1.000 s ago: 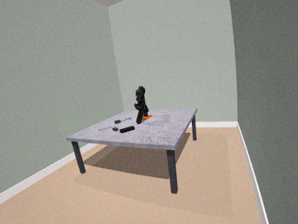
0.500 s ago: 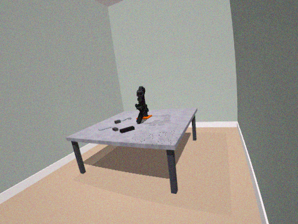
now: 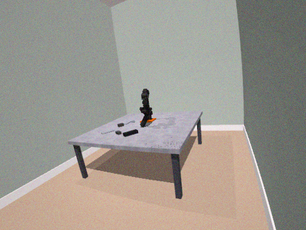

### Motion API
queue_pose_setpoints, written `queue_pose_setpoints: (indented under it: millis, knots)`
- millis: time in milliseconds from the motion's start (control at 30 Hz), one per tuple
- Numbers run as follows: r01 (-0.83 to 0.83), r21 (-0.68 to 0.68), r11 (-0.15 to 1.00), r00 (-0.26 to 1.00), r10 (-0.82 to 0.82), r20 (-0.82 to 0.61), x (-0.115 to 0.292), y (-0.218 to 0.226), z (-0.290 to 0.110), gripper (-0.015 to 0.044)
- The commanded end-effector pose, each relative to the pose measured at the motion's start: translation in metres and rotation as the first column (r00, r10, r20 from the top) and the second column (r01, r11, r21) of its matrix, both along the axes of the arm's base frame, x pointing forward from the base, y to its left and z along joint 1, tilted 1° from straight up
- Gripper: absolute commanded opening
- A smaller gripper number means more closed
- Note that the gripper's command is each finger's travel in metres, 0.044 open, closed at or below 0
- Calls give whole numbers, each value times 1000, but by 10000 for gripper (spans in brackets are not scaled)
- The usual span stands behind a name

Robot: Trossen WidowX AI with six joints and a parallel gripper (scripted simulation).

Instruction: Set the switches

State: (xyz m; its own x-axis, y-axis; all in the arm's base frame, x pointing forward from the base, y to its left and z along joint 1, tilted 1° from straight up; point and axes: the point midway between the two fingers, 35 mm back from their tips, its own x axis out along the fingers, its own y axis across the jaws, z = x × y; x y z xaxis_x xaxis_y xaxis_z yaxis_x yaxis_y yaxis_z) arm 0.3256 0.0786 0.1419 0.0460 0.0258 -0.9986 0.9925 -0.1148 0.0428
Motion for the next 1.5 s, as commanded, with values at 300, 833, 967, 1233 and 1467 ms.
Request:
queue_pose_setpoints:
  millis: [300, 833, 967, 1233, 1467]
  knots:
    - [9, -6, 1000, 1000, -10, -28, -1, 6, -14, 336]
    - [9, -5, 1000, 1000, -10, -28, 0, 16, -23, 336]
    - [9, -5, 1000, 1000, -10, -28, 1, 18, -25, 336]
    - [9, -5, 1000, 1000, -10, -28, 1, 22, -30, 336]
    - [9, -5, 1000, 1000, -10, -28, 2, 26, -34, 336]
